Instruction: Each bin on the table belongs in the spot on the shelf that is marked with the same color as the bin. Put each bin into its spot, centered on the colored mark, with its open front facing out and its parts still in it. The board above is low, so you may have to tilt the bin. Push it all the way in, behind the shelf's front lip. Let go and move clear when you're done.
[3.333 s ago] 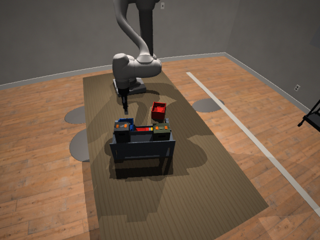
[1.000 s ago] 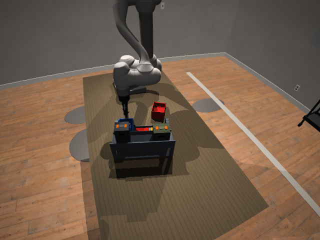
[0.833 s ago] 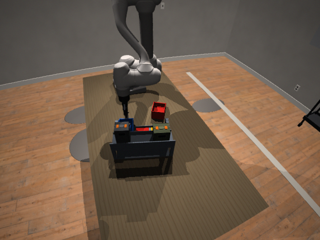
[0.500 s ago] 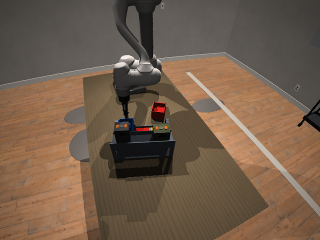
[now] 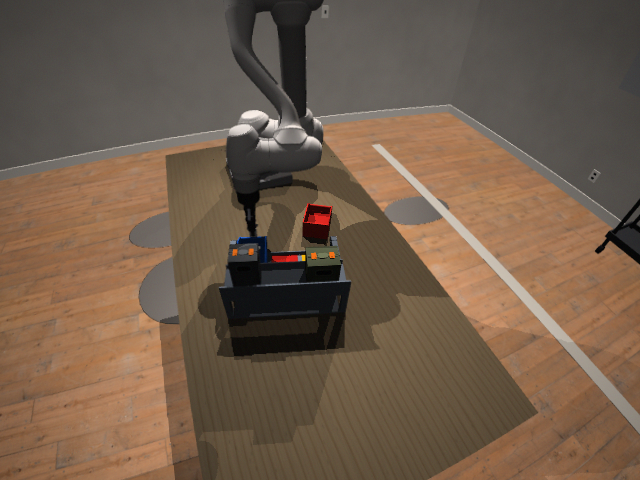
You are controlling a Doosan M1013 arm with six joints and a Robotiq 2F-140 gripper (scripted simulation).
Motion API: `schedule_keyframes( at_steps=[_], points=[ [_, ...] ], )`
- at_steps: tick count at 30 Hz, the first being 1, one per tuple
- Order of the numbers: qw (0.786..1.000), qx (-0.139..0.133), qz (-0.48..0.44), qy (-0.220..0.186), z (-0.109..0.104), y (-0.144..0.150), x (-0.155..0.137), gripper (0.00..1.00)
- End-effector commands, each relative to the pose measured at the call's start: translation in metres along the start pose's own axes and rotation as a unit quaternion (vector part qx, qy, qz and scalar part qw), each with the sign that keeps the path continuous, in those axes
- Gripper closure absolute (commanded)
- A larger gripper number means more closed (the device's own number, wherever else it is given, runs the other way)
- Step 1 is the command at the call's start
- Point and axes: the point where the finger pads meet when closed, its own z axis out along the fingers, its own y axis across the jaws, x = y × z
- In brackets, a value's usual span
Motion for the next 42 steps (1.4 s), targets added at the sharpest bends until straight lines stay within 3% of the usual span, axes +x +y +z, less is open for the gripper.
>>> schedule_keyframes(
  at_steps=[1, 42],
  points=[
    [1.000, 0.000, 0.000, 0.000, -0.0001, -0.0001, 0.0000, 0.90],
    [1.000, 0.000, 0.000, 0.000, -0.0001, -0.0089, 0.0000, 0.90]
  ],
)
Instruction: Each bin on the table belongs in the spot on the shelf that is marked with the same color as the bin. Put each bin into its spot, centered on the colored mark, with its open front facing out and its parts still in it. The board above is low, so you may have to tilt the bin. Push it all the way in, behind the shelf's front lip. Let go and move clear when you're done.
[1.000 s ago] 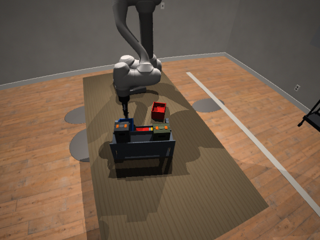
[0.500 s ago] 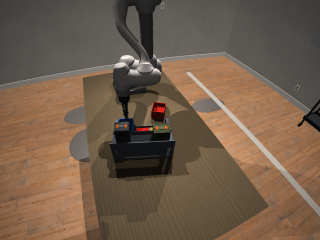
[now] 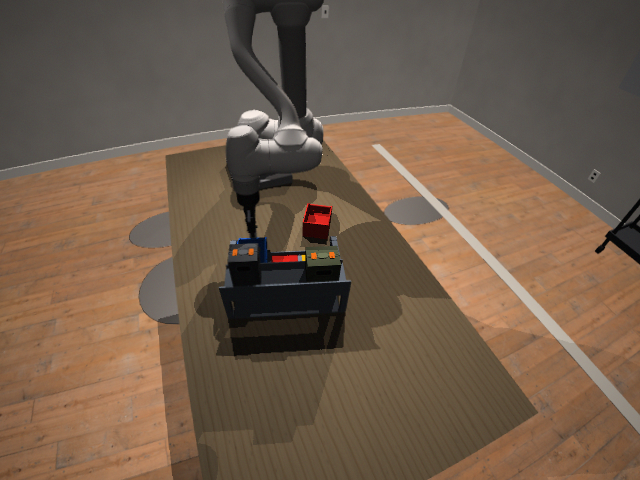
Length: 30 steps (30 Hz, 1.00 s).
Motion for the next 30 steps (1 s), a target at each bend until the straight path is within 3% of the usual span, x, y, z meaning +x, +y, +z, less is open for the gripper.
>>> schedule_keyframes(
  at_steps=[1, 30],
  points=[
    [1.000, 0.000, 0.000, 0.000, 0.000, -0.002, 0.000, 0.90],
    [1.000, 0.000, 0.000, 0.000, 0.000, -0.018, 0.000, 0.90]
  ],
)
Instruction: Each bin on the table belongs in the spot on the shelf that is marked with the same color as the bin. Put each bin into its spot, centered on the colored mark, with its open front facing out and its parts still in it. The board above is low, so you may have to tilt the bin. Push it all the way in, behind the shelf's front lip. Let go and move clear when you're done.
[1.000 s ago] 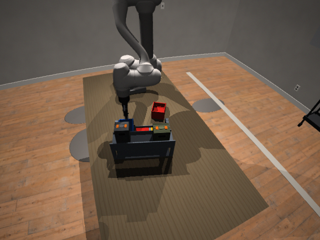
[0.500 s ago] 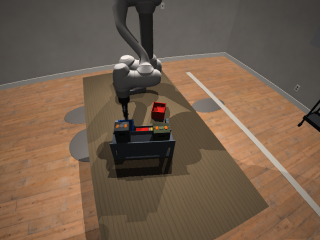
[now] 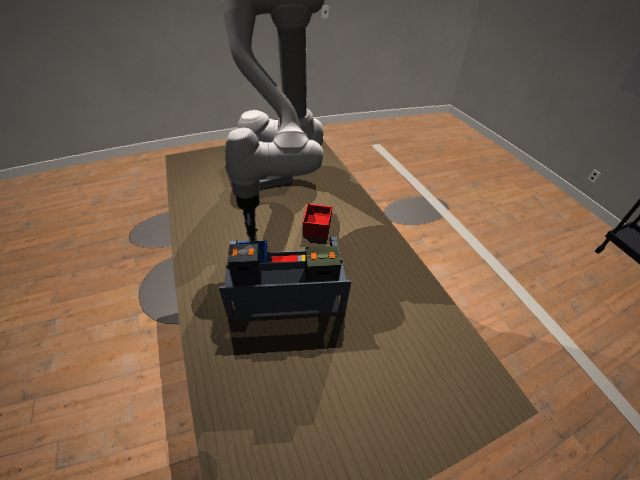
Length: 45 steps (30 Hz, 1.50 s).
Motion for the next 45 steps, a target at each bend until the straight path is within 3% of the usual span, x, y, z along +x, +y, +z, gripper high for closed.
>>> schedule_keyframes(
  at_steps=[1, 45],
  points=[
    [1.000, 0.000, 0.000, 0.000, 0.000, -0.001, 0.000, 0.90],
    [1.000, 0.000, 0.000, 0.000, 0.000, -0.029, 0.000, 0.90]
  ],
)
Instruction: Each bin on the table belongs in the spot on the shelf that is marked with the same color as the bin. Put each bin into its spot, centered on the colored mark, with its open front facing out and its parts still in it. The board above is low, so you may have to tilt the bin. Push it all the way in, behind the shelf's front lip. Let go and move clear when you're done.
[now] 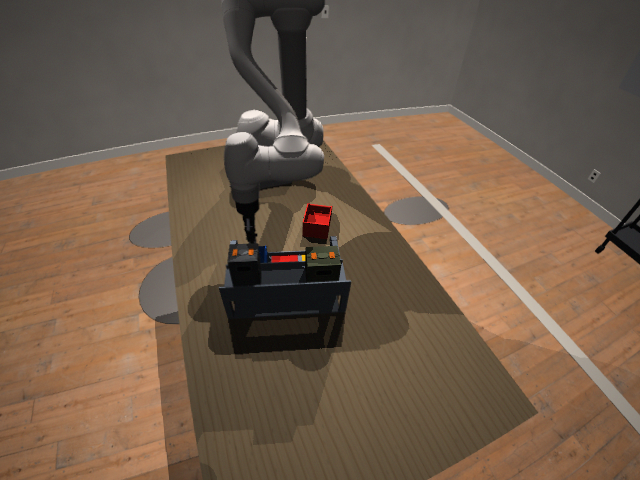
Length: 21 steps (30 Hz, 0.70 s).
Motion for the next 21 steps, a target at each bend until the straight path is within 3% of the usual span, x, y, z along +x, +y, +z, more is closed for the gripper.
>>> schedule_keyframes(
  at_steps=[1, 21],
  points=[
    [1.000, 0.000, 0.000, 0.000, -0.0001, -0.0021, 0.0000, 0.90],
    [1.000, 0.000, 0.000, 0.000, -0.0001, -0.0089, 0.0000, 0.90]
  ],
)
